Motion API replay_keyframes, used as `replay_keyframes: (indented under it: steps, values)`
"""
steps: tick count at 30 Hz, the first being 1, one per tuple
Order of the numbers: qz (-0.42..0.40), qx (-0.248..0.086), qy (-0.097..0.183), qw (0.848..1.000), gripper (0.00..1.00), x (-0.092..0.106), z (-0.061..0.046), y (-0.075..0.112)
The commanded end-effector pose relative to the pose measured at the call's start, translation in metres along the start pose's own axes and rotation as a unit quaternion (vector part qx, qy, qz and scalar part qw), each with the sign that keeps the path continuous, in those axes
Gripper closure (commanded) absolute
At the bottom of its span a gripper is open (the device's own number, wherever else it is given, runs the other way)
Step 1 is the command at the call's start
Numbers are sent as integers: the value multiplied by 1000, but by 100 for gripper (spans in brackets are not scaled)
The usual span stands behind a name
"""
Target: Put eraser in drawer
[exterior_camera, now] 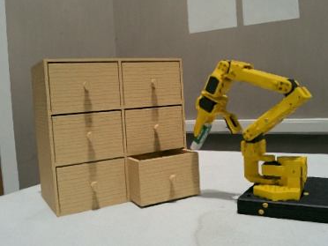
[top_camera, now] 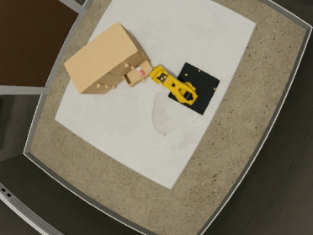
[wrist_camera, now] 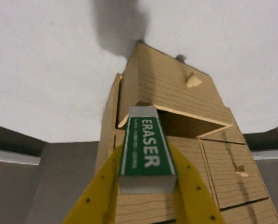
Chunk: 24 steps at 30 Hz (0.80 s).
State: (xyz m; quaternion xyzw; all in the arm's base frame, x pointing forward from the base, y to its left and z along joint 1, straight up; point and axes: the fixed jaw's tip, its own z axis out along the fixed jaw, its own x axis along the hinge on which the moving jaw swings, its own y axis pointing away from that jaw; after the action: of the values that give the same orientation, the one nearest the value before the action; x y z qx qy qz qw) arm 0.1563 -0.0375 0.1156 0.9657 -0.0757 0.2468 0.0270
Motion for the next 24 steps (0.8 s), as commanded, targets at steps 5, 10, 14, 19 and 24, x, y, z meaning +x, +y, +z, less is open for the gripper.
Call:
replay_keyframes:
  steps: [5,10,14,19,24]
  values:
    - [1,3,11,1000,100,6,-2,-2]
    - [0,3,11,1000,100,6,-2,-2]
    - [0,3,11,1000,100,6,-2,-2]
    - [0,3,11,1000,100,6,-2,-2]
    - [2,3,11,1000,100,7,-6,-2]
